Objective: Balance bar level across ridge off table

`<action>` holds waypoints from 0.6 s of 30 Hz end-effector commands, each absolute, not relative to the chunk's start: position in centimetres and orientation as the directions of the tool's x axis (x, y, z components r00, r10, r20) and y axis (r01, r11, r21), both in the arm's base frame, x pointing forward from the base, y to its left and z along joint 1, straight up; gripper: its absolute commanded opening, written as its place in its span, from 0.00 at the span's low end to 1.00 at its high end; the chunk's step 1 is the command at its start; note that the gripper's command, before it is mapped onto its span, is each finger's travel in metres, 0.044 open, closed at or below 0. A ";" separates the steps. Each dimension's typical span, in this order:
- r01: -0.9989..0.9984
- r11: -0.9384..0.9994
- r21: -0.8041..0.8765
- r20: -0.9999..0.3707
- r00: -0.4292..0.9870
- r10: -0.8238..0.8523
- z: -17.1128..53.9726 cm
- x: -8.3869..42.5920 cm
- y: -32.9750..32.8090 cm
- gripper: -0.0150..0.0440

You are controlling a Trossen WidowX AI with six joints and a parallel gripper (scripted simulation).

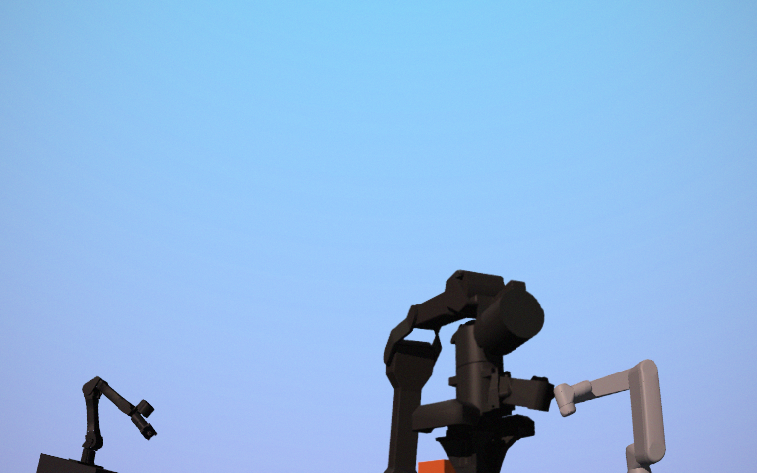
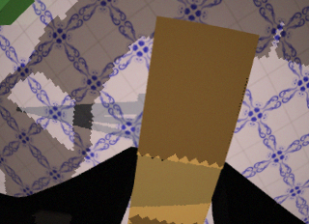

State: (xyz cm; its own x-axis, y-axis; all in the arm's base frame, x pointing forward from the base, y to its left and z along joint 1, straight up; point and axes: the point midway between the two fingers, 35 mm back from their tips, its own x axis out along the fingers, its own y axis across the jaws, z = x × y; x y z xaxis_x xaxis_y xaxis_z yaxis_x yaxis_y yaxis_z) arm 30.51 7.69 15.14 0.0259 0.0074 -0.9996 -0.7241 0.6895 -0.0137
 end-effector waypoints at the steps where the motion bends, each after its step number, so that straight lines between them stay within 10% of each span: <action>1: -0.727 0.687 -0.018 -0.999 0.033 0.008 14.7 30.5 7.8 0.25; 18: -0.727 0.687 -0.018 -0.999 0.032 0.008 11.9 30.4 7.8 0.25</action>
State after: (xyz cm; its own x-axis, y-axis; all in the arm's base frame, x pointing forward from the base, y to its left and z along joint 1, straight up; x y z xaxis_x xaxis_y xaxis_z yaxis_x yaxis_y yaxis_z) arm 30.38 7.83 12.30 0.0273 0.0077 -0.9996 -0.7278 0.6857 -0.0146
